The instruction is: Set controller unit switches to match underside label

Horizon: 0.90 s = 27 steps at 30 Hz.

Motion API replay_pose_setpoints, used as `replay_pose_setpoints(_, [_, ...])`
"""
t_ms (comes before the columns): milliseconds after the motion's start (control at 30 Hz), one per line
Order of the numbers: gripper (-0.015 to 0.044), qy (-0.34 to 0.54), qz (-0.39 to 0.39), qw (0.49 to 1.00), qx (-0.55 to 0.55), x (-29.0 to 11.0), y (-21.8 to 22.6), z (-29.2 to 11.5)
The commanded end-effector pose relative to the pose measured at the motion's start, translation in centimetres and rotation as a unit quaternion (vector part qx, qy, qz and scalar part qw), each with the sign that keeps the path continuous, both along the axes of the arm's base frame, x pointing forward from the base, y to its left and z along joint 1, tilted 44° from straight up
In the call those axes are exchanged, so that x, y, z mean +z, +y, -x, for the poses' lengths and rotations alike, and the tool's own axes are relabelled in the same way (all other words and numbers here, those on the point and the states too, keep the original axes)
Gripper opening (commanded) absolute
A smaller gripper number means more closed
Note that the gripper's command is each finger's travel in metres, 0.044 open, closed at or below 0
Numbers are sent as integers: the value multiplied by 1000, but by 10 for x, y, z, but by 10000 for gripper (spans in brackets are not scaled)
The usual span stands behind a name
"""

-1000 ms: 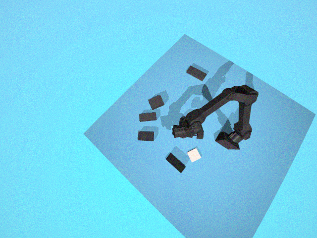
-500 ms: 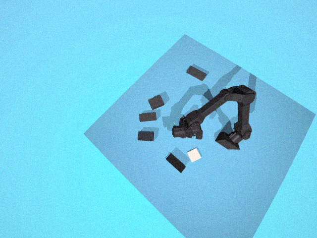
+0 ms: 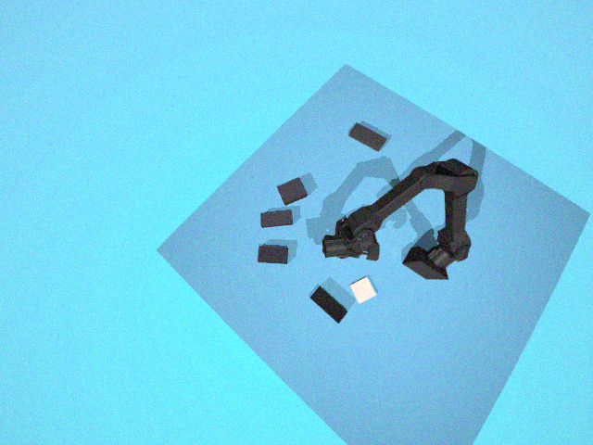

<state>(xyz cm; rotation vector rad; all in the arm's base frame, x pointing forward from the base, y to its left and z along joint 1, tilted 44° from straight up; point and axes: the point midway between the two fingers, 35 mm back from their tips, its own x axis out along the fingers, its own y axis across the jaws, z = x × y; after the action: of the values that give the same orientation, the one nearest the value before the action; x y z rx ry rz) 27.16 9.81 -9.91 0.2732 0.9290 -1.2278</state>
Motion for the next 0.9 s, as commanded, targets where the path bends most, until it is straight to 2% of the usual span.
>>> replay_pose_setpoints(0, [0, -1, -1, 1000, 1, 15, 15, 0])
replay_pose_setpoints(67, [0, 0, -1, 1000, 1, 30, 28, 1])
replay_pose_setpoints(233, [0, 0, -1, 1000, 2, 33, 29, 1])
replay_pose_setpoints(533, [0, -1, 2, 1000, 1, 93, -34, -44])
replay_pose_setpoints(867, [0, -1, 3, 1000, 1, 91, -38, -45])
